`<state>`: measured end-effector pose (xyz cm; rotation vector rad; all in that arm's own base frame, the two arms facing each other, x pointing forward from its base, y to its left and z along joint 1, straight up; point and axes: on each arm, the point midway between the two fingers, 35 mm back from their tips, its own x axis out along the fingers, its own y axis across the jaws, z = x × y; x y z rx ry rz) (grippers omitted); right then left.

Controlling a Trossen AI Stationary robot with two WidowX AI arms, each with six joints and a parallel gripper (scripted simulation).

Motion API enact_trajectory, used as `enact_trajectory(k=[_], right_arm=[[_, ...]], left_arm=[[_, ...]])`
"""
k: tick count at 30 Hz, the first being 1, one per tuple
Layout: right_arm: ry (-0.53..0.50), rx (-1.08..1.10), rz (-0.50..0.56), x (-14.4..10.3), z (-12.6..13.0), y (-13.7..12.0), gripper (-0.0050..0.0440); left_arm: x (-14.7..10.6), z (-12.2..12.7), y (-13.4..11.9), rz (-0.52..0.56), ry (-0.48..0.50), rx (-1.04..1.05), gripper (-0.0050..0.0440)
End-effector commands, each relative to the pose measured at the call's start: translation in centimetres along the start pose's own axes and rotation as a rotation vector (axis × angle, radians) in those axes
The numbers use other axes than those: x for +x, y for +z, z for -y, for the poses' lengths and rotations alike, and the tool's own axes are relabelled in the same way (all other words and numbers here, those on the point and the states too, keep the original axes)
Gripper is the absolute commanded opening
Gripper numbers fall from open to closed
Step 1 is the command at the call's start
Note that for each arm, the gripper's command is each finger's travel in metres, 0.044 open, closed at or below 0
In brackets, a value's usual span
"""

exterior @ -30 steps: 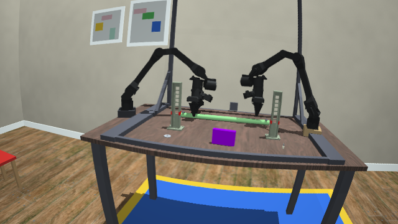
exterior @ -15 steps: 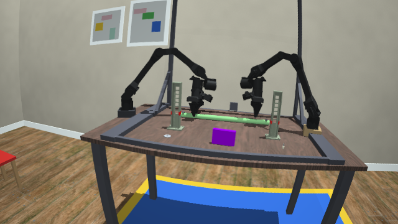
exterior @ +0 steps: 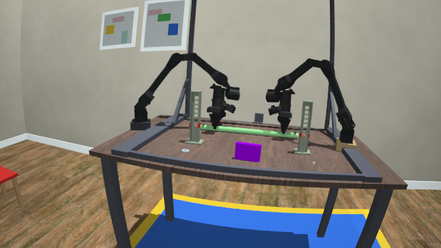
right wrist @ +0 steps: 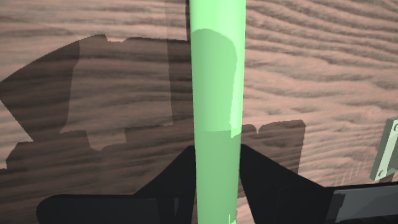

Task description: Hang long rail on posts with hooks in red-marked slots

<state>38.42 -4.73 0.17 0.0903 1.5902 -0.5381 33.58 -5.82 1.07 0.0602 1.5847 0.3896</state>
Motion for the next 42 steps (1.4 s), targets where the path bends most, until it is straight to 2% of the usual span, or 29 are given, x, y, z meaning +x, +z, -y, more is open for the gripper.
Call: enact_trajectory(k=[1,7,8,10,11,13,14,16,17,21,22,24,25,27,33,34,36,38,42], right_arm=[[0.009,0.008,0.025,-0.9,0.2,0.4,-0.0050],[0.009,0.008,0.025,-0.9,0.2,0.4,-0.0050],[0.009,0.008,0.025,-0.9,0.2,0.4,-0.0050],[0.009,0.008,0.025,-0.9,0.2,0.4,-0.0050],[0.009,0.008,0.025,-0.9,0.2,0.4,-0.0050],[0.009,0.008,0.025,-0.9,0.2,0.4,-0.0050],[0.009,0.008,0.025,-0.9,0.2,0.4,-0.0050],[0.009,0.008,0.025,-0.9,0.2,0.4,-0.0050],[0.009,0.008,0.025,-0.9,0.2,0.4,-0.0050],[0.009,0.008,0.025,-0.9,0.2,0.4,-0.0050],[0.009,0.008,0.025,-0.9,0.2,0.4,-0.0050],[0.009,0.008,0.025,-0.9,0.2,0.4,-0.0050],[0.009,0.008,0.025,-0.9,0.2,0.4,-0.0050],[0.009,0.008,0.025,-0.9,0.2,0.4,-0.0050],[0.009,0.008,0.025,-0.9,0.2,0.4,-0.0050],[0.009,0.008,0.025,-0.9,0.2,0.4,-0.0050],[0.009,0.008,0.025,-0.9,0.2,0.4,-0.0050],[0.009,0.008,0.025,-1.2,0.3,0.5,-0.0050],[0.009,0.008,0.025,-1.8,0.5,0.5,-0.0050]], left_arm=[[0.4,-0.2,0.1,0.009,0.002,-0.002,0.0225],[0.7,-0.2,0.1,0.009,0.001,-0.003,0.0225],[0.6,-0.2,0.2,0.013,-0.001,-0.004,0.0206],[0.6,-0.2,0.2,0.014,-0.002,-0.005,0.0206],[0.6,-0.2,0.2,0.014,-0.002,-0.004,0.0186],[0.6,-0.2,0.1,0.014,-0.001,-0.004,0.0186],[0.0,0.0,0.5,0.028,-0.013,-0.009,0.0166],[0.0,0.0,0.5,0.028,-0.013,-0.009,0.0166],[0.0,0.0,0.5,0.028,-0.013,-0.009,0.0146],[0.0,0.0,0.5,0.028,-0.013,-0.009,0.0146],[0.0,0.0,0.5,0.028,-0.013,-0.009,0.0126],[0.0,0.0,0.5,0.028,-0.013,-0.009,0.0126],[0.0,0.0,0.5,0.028,-0.013,-0.009,0.0106],[0.0,0.0,0.5,0.028,-0.013,-0.009,0.0106],[0.0,0.0,0.5,0.028,-0.013,-0.009,0.0066],[0.0,0.0,0.5,0.028,-0.013,-0.009,0.0042],[0.0,0.0,0.5,0.028,-0.013,-0.009,0.0042],[-0.3,-0.1,0.4,0.028,-0.013,-0.009,0.0000],[-0.9,-0.3,0.3,0.028,-0.013,-0.009,-0.0002]])
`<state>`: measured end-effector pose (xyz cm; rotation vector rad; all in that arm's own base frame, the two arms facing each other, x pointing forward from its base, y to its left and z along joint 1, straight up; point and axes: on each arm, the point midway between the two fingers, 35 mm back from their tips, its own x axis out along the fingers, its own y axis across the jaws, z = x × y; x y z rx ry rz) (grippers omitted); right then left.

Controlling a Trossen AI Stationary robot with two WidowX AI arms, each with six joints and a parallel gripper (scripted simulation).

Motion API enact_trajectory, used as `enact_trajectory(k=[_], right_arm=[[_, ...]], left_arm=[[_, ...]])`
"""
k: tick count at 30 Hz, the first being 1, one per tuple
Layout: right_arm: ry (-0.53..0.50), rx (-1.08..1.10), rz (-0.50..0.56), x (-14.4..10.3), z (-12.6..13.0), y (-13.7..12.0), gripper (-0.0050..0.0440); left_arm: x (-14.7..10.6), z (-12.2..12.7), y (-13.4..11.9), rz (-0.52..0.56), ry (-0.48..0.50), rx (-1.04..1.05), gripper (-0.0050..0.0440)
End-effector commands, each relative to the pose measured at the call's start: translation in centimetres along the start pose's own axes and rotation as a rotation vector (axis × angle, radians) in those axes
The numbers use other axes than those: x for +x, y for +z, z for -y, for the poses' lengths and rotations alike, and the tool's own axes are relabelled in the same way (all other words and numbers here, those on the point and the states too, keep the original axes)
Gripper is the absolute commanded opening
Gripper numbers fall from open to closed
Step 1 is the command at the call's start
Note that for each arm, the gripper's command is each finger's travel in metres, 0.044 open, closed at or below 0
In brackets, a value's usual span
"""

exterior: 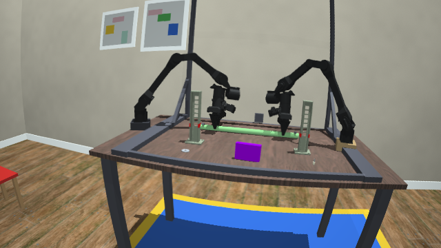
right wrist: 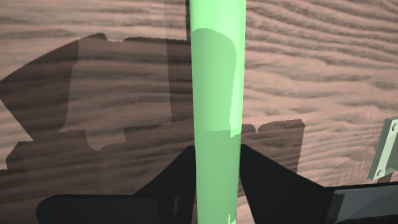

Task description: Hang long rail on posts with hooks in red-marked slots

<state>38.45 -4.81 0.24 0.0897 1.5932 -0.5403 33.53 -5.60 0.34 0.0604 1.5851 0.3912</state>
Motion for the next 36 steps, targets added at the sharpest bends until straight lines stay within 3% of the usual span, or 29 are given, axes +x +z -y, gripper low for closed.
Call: enact_trajectory(k=[1,11,16,36], right_arm=[[0.011,0.007,0.028,-1.8,0.5,0.5,-0.0050],[0.011,0.007,0.028,-1.8,0.5,0.5,-0.0050],[0.011,0.007,0.028,-2.1,0.5,0.4,-0.0050],[0.011,0.007,0.028,-3.0,0.7,0.4,-0.0050]], left_arm=[[-1.7,-0.3,0.3,0.028,-0.014,-0.008,-0.0002],[-1.7,-0.3,0.3,0.028,-0.014,-0.008,-0.0013],[-2.1,-0.4,0.3,0.028,-0.014,-0.008,-0.0050],[-3.0,-0.6,0.3,0.029,-0.014,-0.008,-0.0050]])
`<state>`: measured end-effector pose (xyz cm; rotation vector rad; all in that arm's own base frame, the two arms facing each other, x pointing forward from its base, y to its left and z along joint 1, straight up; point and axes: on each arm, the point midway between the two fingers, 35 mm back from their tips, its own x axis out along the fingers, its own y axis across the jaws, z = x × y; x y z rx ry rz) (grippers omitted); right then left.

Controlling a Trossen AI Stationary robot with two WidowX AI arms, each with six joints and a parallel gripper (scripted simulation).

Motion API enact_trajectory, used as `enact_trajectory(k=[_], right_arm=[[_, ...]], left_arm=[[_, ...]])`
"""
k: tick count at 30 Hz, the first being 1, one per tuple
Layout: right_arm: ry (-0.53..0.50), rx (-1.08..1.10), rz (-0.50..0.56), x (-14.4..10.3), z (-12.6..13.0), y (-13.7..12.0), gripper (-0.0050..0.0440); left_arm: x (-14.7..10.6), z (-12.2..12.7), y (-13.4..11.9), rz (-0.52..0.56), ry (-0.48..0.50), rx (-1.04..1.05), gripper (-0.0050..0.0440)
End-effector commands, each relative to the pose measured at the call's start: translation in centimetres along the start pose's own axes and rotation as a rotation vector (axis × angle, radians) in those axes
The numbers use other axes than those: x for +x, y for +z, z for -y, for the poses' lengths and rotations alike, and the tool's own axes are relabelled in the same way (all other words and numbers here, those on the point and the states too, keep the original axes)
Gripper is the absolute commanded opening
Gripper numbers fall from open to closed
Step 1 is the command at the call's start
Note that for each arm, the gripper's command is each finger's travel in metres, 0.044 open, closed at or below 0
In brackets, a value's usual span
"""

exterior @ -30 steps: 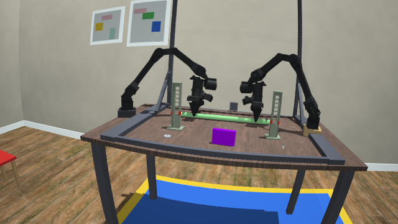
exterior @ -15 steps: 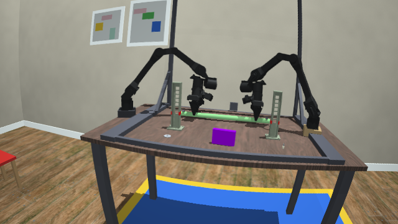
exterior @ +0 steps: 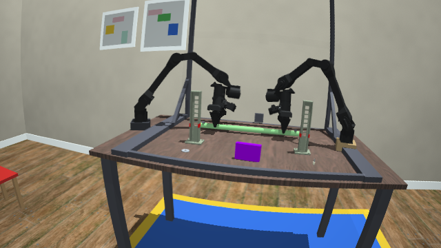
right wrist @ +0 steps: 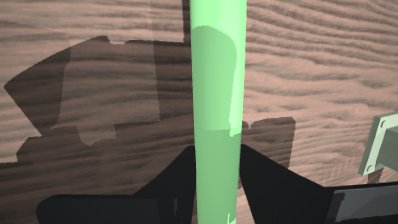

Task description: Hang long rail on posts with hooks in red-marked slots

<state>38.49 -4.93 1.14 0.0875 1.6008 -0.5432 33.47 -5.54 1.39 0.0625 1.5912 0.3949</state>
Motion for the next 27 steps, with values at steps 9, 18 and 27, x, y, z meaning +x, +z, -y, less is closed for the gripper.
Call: enact_trajectory(k=[9,18,27], right_arm=[[0.016,0.008,0.035,-4.6,1.1,0.2,-0.0050],[0.016,0.008,0.035,-6.3,1.6,0.2,-0.0050],[0.016,0.008,0.035,-6.3,1.6,0.2,-0.0050]], left_arm=[[-4.5,-0.9,0.3,0.035,-0.018,-0.008,-0.0050],[-6.0,-1.4,0.2,0.035,-0.019,-0.008,-0.0050],[-6.0,-1.4,0.2,0.035,-0.019,-0.008,-0.0050]])
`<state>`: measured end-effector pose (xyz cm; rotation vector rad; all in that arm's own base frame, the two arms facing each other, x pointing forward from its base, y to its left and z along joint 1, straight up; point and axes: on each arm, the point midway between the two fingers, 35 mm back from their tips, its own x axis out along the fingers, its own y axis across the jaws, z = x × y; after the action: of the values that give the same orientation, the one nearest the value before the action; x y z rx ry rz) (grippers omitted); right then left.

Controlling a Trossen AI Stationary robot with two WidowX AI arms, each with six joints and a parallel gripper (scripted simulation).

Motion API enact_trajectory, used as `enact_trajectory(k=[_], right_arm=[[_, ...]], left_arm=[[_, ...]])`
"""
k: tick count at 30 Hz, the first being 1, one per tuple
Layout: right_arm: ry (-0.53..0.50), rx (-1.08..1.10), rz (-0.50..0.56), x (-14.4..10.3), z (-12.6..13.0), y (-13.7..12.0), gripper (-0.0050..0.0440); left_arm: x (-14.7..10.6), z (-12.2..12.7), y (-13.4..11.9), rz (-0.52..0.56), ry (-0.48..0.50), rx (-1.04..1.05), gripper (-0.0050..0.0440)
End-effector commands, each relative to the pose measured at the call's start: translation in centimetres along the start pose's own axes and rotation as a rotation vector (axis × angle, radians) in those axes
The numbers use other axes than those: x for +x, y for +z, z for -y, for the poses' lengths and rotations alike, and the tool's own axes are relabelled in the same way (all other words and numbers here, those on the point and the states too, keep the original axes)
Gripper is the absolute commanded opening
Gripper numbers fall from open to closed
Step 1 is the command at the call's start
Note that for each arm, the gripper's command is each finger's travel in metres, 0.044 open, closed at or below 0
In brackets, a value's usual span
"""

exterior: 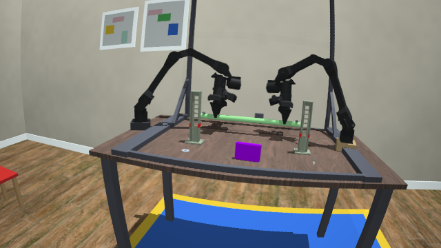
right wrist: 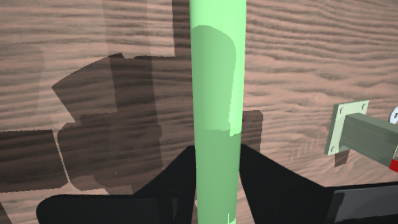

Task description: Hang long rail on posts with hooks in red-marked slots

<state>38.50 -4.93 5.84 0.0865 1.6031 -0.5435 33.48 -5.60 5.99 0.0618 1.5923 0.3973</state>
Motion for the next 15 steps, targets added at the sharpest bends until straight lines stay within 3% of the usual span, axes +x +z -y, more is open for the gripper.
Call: enact_trajectory(k=[1,8,15], right_arm=[[0.017,0.009,0.037,-1.77,0.23,0.20,-0.0050],[0.025,0.009,0.037,-1.77,0.26,0.20,-0.0050],[0.158,0.005,0.038,-1.77,0.65,0.22,-0.0050]], left_arm=[[-1.60,-0.09,0.23,0.036,-0.020,-0.007,-0.0050],[-1.60,-0.11,0.23,0.036,-0.028,-0.006,-0.0050],[-1.59,-0.51,0.25,0.038,-0.160,-0.003,-0.0050]])
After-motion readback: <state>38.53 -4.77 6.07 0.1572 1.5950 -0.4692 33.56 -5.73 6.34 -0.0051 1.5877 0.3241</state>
